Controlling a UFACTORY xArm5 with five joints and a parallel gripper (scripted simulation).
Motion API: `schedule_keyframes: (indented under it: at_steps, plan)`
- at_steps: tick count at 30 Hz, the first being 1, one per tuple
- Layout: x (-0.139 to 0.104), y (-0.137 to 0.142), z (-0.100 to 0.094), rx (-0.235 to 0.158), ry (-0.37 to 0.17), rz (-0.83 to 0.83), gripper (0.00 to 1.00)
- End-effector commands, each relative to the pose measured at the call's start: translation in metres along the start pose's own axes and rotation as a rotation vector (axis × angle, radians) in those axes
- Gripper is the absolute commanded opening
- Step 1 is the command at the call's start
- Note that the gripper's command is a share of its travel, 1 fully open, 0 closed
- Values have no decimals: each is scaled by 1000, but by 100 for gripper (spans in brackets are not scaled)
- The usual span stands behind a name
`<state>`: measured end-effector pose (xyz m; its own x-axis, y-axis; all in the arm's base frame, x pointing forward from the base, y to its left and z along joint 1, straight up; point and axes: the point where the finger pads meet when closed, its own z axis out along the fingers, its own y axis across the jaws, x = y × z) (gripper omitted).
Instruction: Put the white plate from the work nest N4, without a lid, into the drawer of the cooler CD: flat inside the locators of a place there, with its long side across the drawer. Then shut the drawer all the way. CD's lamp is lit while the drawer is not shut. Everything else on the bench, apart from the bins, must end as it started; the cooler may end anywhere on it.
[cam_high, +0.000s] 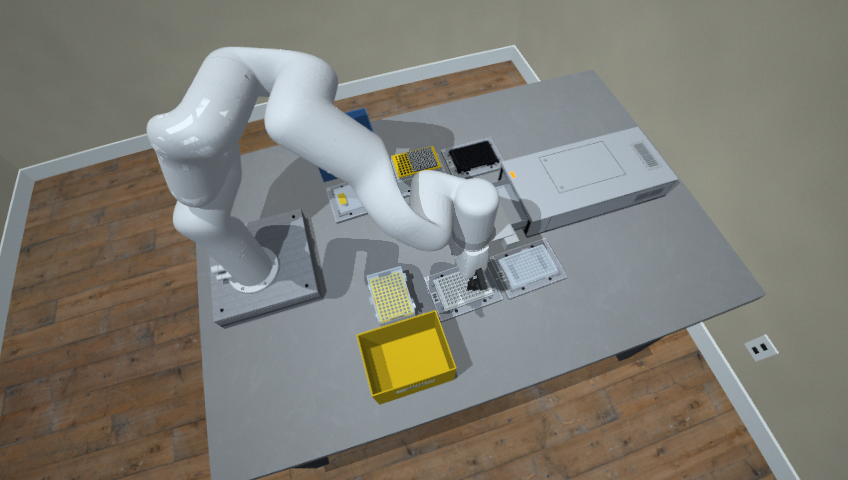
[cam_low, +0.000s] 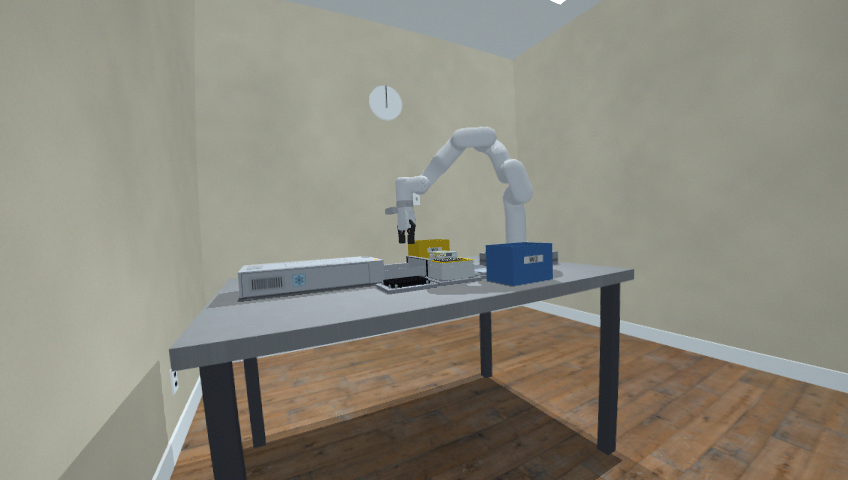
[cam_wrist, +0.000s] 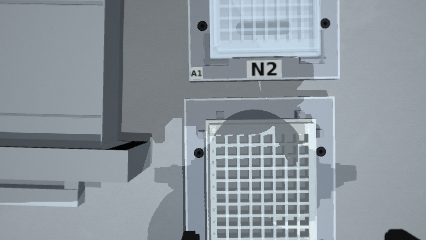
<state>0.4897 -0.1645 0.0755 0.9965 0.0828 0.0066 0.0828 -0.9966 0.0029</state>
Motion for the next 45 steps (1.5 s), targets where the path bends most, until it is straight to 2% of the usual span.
schedule_keyframes:
  at_steps: [1,45]
  plan:
    - [1,1,5,-4,3,0,100]
    - [1,1,70,-4,3,0,100]
